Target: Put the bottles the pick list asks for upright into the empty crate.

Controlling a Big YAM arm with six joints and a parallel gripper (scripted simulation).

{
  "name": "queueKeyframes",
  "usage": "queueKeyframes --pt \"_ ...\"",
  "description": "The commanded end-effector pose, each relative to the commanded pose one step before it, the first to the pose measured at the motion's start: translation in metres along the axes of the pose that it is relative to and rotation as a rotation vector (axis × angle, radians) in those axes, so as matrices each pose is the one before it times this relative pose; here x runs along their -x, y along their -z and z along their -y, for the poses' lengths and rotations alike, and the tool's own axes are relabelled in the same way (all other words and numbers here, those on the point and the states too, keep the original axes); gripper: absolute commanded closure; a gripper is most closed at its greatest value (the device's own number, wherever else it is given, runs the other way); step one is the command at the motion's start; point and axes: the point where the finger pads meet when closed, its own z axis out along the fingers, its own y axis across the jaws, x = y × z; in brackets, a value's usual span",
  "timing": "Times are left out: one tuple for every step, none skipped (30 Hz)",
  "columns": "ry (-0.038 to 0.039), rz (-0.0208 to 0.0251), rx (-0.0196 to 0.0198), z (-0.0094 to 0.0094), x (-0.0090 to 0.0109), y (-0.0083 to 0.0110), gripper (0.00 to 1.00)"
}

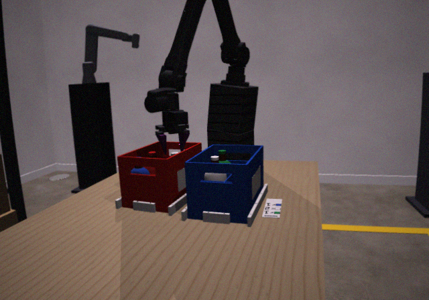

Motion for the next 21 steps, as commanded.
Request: queueKeyframes --pt "0.00596 0.02184 -0.0257 0.01097 0.01566 -0.00639 0.39" --pt "-0.00002 -0.00006 0.00011 -0.0001 -0.00007 -0.00138 0.39" --pt "-0.00024 -0.00095 0.00141 -0.00087 -0.00063 -0.00159 0.39" --pt "-0.00059 -0.0024 0.00351 -0.00212 -0.00155 -0.00193 0.39" --pt "-0.00118 0.00054 -0.00082 0.00072 -0.00021 -0.00116 0.39" --pt "-0.00047 0.00247 -0.00361 0.00233 0.0011 -0.00072 0.39" --pt "-0.00044 0.00021 -0.00031 0.00025 -0.00009 -0.00128 0.39" --pt "0.00043 -0.00009 0.00017 -0.00022 0.00009 -0.0014 0.39" --pt "0.00118 -0.00014 0.00027 -0.00044 0.00037 -0.00145 0.39" --pt "0.0016 0.00155 -0.00216 0.00037 0.00115 -0.00017 0.39" --pt "0.0 0.0 0.0 0.0 0.0 0.0 0.39" --pt "0.0 0.0 0.0 0.0 0.0 0.0 0.39" --pt "0.00484 0.02236 -0.03253 0.01099 0.00934 0.01601 0.39" --pt "-0.00346 -0.00888 0.01291 -0.00445 -0.00417 -0.00803 0.39" --pt "-0.00329 -0.01373 0.01986 -0.0069 -0.00642 -0.01162 0.39" --pt "0.00035 -0.00167 0.00245 -0.00107 -0.00052 -0.0026 0.39" --pt "0.00068 -0.00006 0.00014 -0.00012 0.00038 -0.00082 0.39" --pt "-0.00045 0.00003 -0.00006 0.00019 -0.00004 -0.00004 0.39" --pt "0.00074 0.00225 -0.00321 0.00137 0.00074 0.00174 0.39" --pt "0.00018 0.00284 -0.00415 -0.001 -0.00003 0.00574 0.39" --pt "0.00035 0.00217 -0.00315 0.00067 0.00076 0.00223 0.39"
